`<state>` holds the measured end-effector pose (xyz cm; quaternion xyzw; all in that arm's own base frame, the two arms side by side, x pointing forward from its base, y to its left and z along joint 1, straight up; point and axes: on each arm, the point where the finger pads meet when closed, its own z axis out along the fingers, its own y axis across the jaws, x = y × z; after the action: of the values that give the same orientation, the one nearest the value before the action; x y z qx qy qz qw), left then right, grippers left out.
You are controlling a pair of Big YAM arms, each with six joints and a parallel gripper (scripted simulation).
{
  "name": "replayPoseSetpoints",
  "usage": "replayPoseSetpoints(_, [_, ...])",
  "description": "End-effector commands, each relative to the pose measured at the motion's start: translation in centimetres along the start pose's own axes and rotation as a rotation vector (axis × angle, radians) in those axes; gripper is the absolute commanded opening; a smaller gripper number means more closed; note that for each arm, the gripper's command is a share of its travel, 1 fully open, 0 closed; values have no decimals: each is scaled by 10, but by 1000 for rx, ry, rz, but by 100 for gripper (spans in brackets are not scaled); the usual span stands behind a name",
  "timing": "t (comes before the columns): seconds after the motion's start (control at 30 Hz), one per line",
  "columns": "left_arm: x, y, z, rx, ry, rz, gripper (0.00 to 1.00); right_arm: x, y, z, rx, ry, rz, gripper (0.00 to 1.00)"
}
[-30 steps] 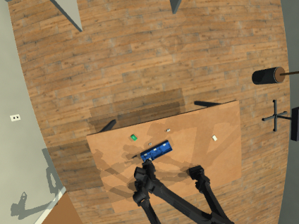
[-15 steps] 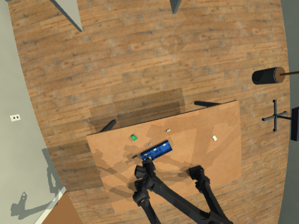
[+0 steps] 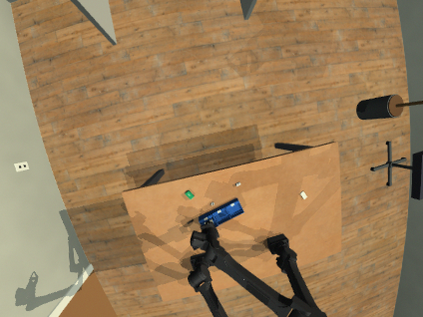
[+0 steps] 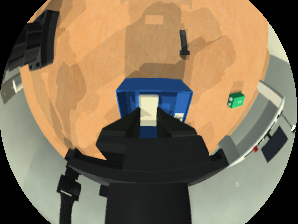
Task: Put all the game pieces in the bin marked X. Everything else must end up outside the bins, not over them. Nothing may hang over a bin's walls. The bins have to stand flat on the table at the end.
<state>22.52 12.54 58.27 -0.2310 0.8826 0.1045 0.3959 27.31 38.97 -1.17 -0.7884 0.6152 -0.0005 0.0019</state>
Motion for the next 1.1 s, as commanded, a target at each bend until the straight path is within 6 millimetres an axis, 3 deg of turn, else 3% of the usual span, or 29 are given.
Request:
replayPoseSetpoints(0.0, [-6,3,-24,-7,-43,-8,100,5,-4,14,-6,2,-1,20])
replayPoseSetpoints(0.13, [-6,3,-24,-7,-43,-8,100,-7,-10,-2,20,-19,-1,20])
replayPoseSetpoints(0.2, [-6,3,-24,-7,-43,-8,100,-7,-18,0,26,-25,-2,20])
replayPoseSetpoints(0.23, [-6,3,-24,-7,-43,-8,100,-7,-10,-2,20,-19,-1,20])
replayPoseSetpoints(0.47, [-6,3,-24,-7,-43,-8,100,-7,-10,-2,20,-19,-1,20])
replayPoseSetpoints(0.5, [-6,3,-24,-7,-43,-8,100,-7,-10,-2,20,-19,-1,31])
replayPoseSetpoints(1.07, [-6,3,-24,-7,-43,-8,100,-7,-10,-2,20,-19,-1,31])
